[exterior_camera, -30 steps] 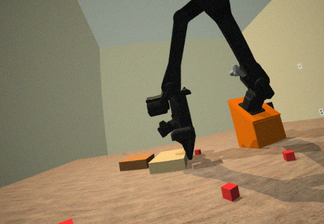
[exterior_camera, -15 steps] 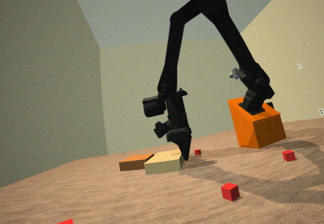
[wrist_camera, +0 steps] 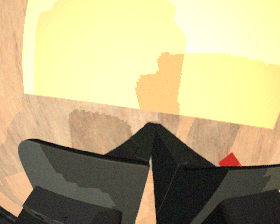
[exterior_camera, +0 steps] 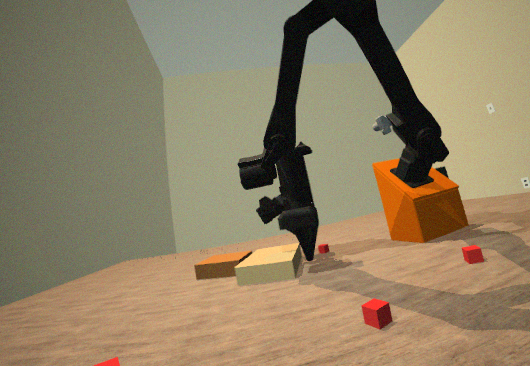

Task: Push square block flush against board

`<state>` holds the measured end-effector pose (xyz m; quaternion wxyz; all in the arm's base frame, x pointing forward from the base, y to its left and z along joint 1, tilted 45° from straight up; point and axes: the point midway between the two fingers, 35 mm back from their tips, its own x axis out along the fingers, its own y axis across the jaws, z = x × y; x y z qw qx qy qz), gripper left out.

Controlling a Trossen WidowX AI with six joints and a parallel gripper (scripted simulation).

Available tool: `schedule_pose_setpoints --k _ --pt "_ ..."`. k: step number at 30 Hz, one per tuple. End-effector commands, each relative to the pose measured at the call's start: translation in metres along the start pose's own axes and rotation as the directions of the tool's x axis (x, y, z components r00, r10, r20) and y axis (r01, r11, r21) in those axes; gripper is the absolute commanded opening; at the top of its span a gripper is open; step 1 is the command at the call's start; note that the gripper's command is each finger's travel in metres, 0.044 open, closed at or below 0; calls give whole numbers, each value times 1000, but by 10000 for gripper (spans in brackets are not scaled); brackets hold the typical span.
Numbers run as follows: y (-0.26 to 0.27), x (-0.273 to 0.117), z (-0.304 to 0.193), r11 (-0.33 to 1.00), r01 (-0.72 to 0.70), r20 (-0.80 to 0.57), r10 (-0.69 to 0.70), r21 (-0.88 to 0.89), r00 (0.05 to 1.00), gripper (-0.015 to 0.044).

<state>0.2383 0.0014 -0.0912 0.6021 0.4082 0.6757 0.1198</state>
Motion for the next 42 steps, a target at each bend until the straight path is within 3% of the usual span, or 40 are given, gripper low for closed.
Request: schedule_pose_setpoints --k 1,20,26,42 --pt "0 0 -8 1000 -2 0 2 0 1000 0" --pt "-1 1 -37 1000 -2 -1 2 1 1000 0" --pt "-1 -53 -33 1000 -1 -1 1 1 1000 0" --pt "-29 -55 -6 1000 2 2 -2 3 1000 0"
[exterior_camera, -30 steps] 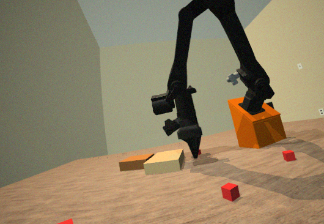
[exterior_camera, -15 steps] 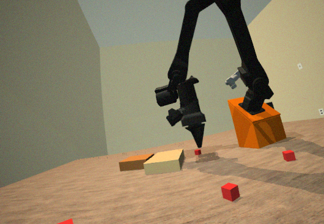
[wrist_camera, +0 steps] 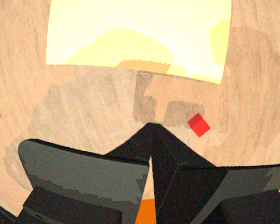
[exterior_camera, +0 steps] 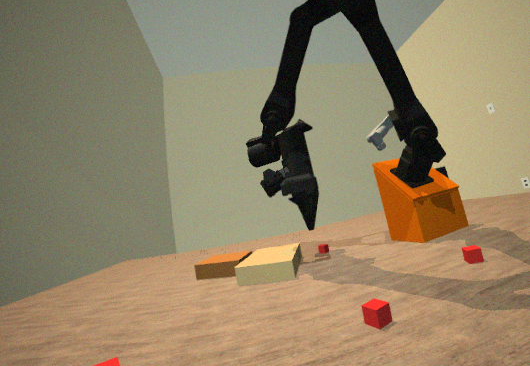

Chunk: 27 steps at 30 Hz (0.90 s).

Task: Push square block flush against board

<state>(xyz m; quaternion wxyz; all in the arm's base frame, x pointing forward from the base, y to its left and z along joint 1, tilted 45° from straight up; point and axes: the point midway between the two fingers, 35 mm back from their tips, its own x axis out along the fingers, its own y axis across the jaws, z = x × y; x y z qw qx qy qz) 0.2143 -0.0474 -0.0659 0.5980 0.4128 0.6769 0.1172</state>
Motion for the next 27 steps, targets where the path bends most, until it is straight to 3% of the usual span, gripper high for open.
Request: schedule_pose_setpoints --k 1,7,27 --pt "-5 -2 6 1000 5 6 -5 -10 1000 0" --pt "-4 53 5 1000 2 4 -2 -10 1000 0" --pt "-4 53 17 1000 2 5 -2 -11 1000 0"
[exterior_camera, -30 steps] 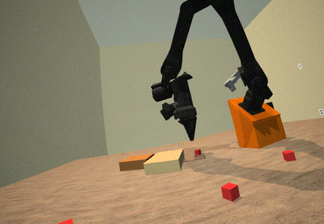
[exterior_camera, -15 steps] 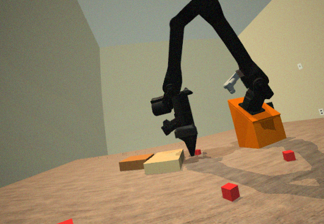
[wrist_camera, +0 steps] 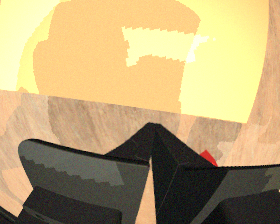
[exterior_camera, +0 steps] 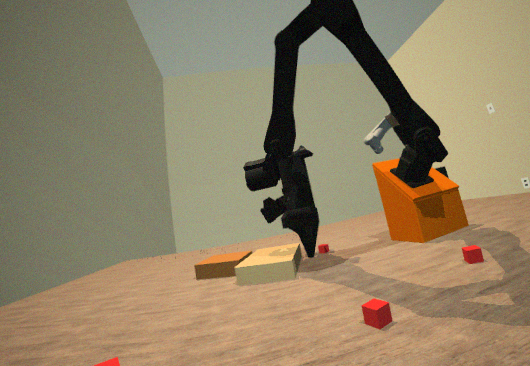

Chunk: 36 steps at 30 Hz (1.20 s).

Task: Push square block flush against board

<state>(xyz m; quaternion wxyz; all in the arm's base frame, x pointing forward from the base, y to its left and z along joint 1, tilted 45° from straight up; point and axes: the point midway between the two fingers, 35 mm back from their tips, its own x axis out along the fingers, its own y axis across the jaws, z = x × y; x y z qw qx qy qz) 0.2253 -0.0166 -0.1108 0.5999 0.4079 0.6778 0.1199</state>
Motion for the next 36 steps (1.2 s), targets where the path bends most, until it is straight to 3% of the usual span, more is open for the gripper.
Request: schedule_pose_setpoints --k 1,36 --pt "1 -1 7 1000 -3 7 3 0 1000 0" --pt "1 -2 37 1000 -2 8 2 -1 1000 0"
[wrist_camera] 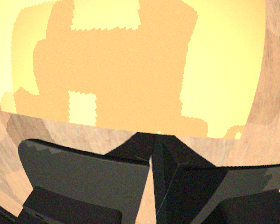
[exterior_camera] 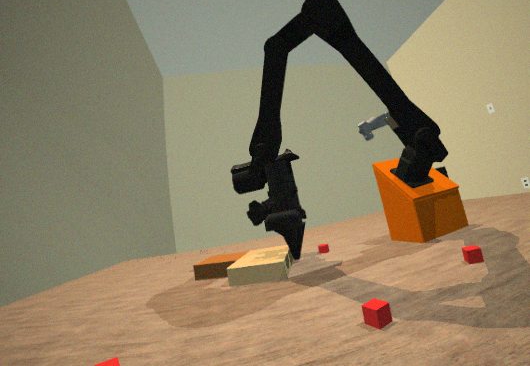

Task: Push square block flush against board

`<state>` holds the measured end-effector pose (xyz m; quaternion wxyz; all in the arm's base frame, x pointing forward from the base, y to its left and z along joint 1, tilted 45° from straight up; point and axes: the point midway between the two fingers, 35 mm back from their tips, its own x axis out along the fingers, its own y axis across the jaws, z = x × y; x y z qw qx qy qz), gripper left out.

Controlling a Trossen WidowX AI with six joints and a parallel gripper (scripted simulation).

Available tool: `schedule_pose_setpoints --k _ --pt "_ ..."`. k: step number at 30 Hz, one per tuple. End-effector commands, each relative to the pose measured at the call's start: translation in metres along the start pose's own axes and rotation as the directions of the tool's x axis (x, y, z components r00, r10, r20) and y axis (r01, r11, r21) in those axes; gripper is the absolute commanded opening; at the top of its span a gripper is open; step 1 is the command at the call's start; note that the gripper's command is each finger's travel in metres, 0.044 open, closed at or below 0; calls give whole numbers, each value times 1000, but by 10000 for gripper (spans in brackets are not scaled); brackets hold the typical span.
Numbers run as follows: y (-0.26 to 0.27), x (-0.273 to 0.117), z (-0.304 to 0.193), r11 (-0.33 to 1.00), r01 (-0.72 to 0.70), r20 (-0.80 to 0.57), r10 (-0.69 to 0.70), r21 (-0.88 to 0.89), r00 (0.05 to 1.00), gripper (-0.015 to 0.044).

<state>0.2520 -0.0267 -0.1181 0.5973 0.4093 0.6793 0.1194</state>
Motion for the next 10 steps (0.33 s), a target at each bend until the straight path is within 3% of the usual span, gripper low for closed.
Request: schedule_pose_setpoints --k 1,10 --pt "1 -2 7 1000 -2 13 2 -6 1000 0" --pt "0 -1 -5 1000 -1 13 2 -5 1000 0"
